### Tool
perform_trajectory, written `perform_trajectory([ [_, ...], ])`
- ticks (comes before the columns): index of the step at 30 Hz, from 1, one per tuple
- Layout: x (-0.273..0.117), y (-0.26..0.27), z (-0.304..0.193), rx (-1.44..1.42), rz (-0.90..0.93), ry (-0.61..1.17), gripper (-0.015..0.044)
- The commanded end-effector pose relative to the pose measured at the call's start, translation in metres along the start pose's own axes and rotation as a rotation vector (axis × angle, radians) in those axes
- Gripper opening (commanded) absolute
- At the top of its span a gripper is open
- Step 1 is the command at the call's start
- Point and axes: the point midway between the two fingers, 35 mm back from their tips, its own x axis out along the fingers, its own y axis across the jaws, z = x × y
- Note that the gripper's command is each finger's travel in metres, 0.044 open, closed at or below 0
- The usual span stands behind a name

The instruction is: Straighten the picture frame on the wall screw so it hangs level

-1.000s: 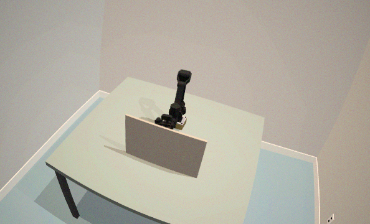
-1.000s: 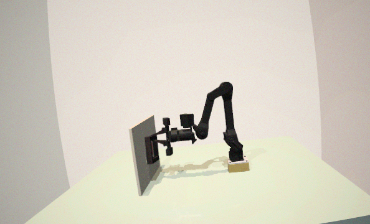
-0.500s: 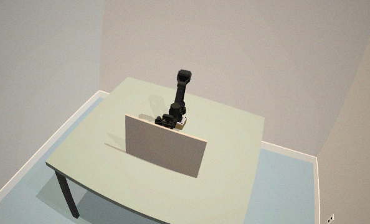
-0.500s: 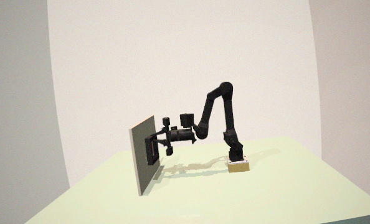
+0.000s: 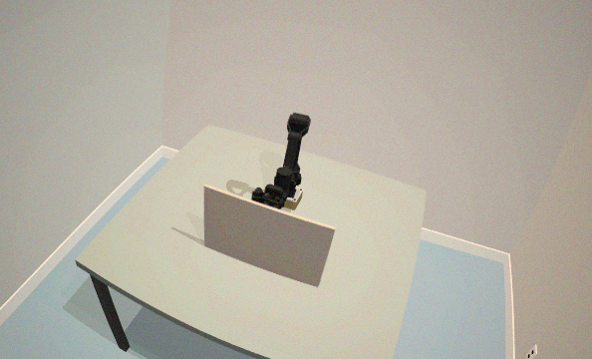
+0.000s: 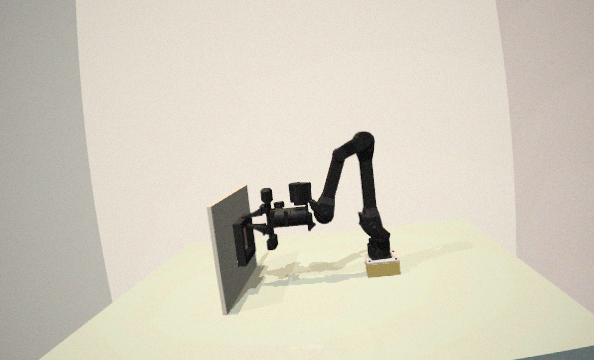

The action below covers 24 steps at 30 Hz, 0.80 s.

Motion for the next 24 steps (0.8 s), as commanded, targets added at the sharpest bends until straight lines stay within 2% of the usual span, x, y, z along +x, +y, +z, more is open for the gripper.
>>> perform_trajectory([
  [1, 0.0, 0.0, 0.0, 0.003, 0.0, 0.0, 0.0131],
  [6, 0.0, 0.0, 0.0, 0.003, 0.0, 0.0, 0.026],
  [11, -0.006, 0.002, -0.001, 0.013, 0.0, 0.0, 0.026],
  [20, -0.087, -0.001, -0.002, 0.135, -0.005, -0.005, 0.026],
  [24, -0.1, -0.005, -0.001, 0.156, -0.005, -0.005, 0.026],
])
